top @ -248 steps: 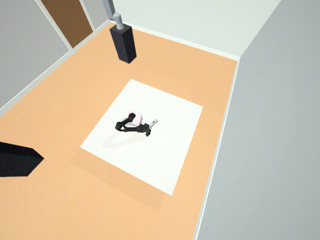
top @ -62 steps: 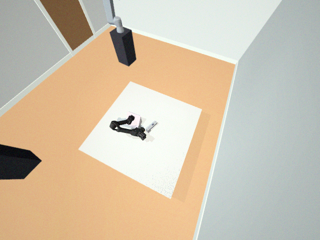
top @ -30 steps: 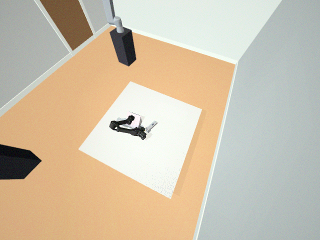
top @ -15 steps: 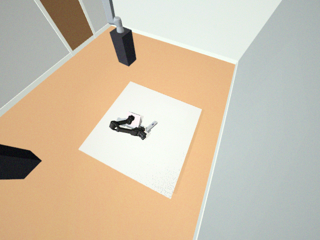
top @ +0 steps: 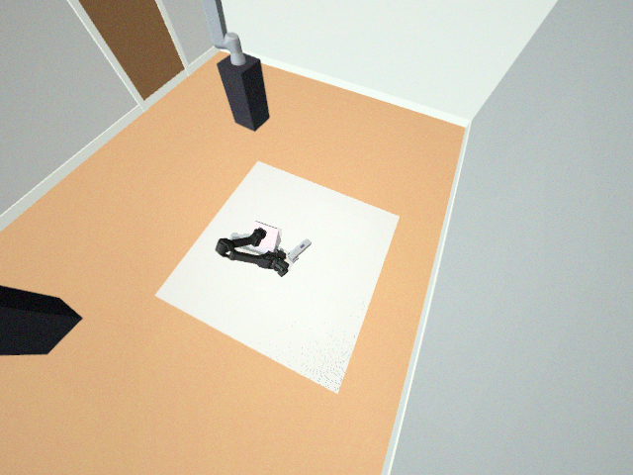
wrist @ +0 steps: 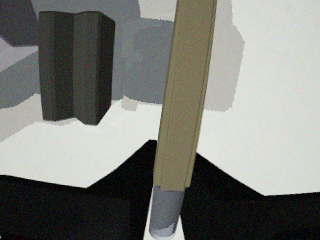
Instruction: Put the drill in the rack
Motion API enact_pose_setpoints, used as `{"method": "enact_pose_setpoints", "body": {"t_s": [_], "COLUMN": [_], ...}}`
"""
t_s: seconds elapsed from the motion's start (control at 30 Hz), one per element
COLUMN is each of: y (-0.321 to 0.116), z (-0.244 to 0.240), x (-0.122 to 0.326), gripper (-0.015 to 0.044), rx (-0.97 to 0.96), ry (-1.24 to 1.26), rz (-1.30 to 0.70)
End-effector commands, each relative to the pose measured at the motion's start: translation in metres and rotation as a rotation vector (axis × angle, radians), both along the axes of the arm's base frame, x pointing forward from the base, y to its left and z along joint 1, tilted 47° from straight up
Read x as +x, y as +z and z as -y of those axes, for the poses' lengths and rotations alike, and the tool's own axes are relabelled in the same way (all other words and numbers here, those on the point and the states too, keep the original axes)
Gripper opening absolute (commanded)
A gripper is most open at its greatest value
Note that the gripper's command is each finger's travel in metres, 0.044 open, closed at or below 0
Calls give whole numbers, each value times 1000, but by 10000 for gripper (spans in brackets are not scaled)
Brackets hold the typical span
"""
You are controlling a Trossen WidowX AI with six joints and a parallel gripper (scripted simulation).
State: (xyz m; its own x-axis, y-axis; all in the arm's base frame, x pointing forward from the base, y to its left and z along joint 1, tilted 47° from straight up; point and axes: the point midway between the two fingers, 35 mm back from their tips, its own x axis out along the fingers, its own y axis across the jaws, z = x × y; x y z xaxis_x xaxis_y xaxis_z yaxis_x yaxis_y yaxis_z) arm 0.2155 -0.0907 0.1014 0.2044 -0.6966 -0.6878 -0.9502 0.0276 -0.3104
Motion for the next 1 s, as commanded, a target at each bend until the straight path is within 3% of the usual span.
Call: {"method": "enact_pose_setpoints", "body": {"t_s": [0.0, 0.97], "y": [-1, -13], "z": [2, 13], "x": [-7, -57], "gripper": [0, 0], "rx": [-2, -3], "ry": [2, 2], "rz": [4, 1]}}
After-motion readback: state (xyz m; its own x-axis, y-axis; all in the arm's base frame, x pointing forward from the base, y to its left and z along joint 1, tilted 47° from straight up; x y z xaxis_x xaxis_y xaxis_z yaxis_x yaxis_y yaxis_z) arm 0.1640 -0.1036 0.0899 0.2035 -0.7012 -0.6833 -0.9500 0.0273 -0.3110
